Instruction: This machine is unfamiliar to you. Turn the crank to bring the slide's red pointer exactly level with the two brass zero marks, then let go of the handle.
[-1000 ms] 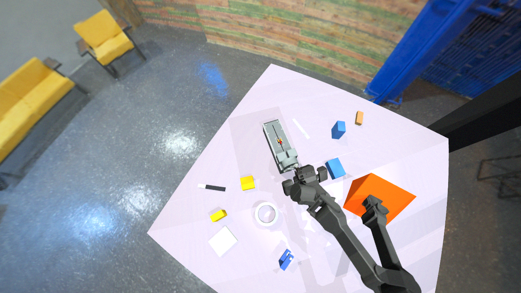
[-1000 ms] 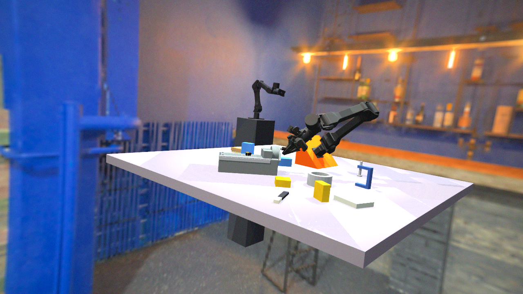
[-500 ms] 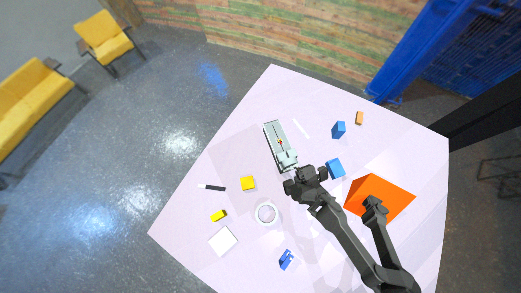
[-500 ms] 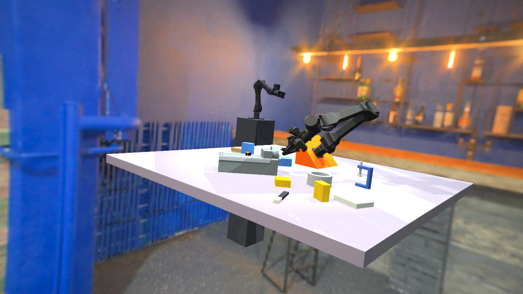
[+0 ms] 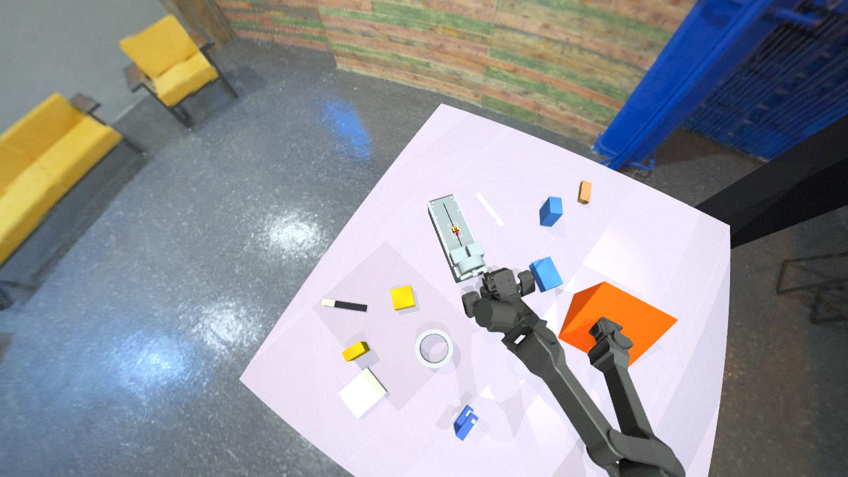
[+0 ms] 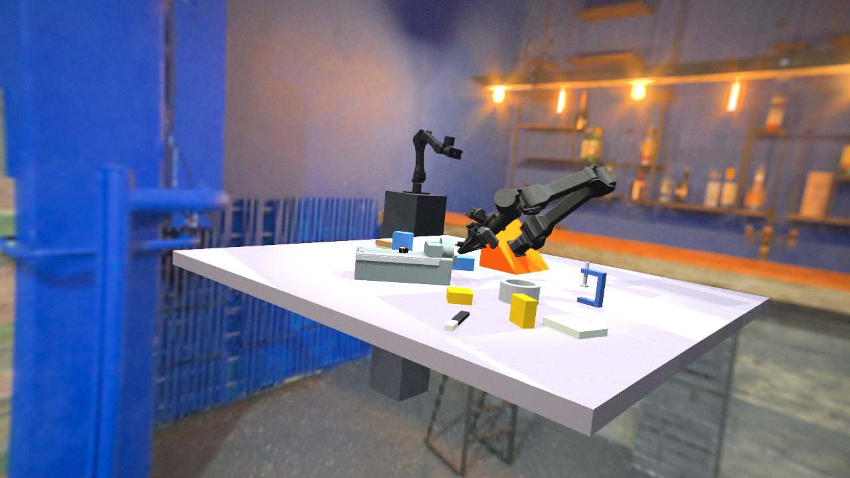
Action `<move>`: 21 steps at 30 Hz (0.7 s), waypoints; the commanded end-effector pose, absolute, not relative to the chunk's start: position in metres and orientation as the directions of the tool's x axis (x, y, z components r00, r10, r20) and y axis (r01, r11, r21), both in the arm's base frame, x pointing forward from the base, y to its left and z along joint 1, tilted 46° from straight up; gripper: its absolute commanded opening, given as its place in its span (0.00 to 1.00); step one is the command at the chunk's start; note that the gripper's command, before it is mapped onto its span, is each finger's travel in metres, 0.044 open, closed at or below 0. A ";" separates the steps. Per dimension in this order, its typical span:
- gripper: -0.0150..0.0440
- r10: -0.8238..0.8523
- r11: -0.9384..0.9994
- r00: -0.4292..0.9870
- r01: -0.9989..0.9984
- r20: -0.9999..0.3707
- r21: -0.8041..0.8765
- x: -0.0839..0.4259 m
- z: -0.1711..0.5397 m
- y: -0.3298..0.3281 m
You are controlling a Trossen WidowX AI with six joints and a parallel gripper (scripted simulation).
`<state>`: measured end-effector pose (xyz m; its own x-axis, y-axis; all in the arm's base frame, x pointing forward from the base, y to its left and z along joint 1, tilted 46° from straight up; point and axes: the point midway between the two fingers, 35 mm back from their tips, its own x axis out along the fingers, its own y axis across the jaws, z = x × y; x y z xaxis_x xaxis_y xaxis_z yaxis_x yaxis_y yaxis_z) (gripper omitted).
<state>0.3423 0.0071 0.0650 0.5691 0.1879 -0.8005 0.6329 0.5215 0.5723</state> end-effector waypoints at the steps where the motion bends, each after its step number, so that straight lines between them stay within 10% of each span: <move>1: 0.25 0.189 0.521 0.553 0.644 -0.812 0.560 0.339 0.056 0.010; 21: 0.25 0.190 0.521 0.553 0.644 -0.812 0.560 0.339 0.049 0.017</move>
<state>0.3400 0.0120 0.0563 0.5667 0.1832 -0.8033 0.6383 0.5189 0.5686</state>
